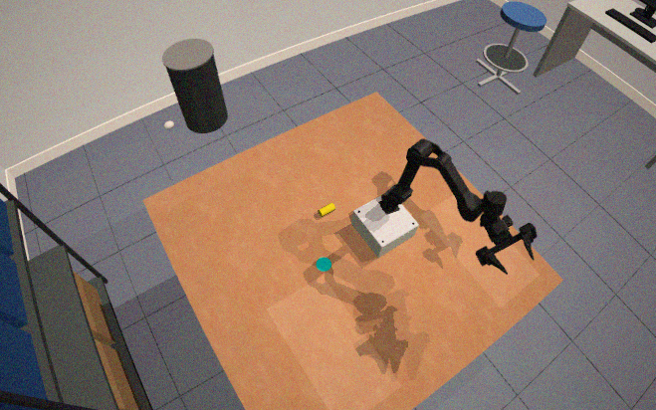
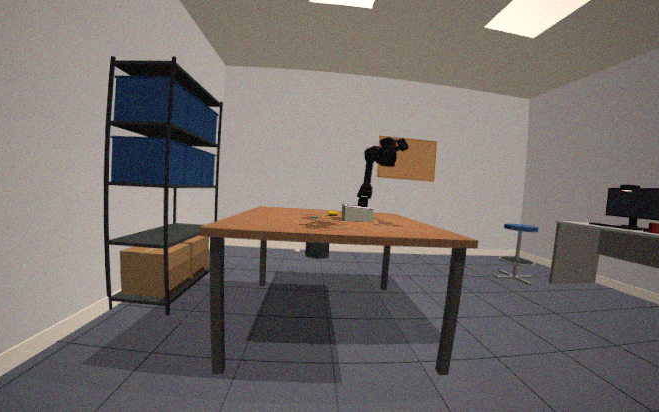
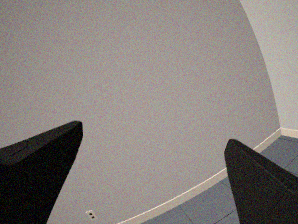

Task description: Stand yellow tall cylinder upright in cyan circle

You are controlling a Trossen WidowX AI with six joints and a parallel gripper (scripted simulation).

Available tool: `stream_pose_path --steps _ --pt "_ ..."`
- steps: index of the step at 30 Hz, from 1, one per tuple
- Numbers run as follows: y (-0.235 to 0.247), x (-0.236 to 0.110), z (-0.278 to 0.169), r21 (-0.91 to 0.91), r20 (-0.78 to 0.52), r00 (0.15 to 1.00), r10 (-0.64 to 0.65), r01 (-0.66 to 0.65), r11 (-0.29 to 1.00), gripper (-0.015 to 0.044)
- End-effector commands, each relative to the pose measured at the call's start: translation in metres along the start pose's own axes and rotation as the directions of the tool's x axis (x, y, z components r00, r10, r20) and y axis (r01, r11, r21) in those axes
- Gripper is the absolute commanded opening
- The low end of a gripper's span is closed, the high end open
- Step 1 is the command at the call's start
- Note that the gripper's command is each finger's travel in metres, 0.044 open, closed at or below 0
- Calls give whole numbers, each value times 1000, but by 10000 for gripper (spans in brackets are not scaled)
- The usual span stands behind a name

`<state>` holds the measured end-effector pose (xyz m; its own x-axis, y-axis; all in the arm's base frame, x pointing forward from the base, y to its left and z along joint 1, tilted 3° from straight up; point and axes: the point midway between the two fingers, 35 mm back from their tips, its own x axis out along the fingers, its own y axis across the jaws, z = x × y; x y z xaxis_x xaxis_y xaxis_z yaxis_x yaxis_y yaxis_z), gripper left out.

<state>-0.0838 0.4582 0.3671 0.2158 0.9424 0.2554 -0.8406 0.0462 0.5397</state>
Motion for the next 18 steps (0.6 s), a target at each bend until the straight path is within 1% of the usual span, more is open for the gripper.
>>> stream_pose_path --steps 1,3,4,11,18 --pt "-2 1 0 -4 -1 1000 -3 3 1000 374" --pt "-15 6 1 -39 -6 1000 -31 31 999 321" --pt "-25 10 2 -64 -10 999 -52 51 997 309" --pt "-98 29 12 -230 -33 978 -205 192 954 309" --pt "-175 34 27 -373 -53 930 -364 320 871 309"
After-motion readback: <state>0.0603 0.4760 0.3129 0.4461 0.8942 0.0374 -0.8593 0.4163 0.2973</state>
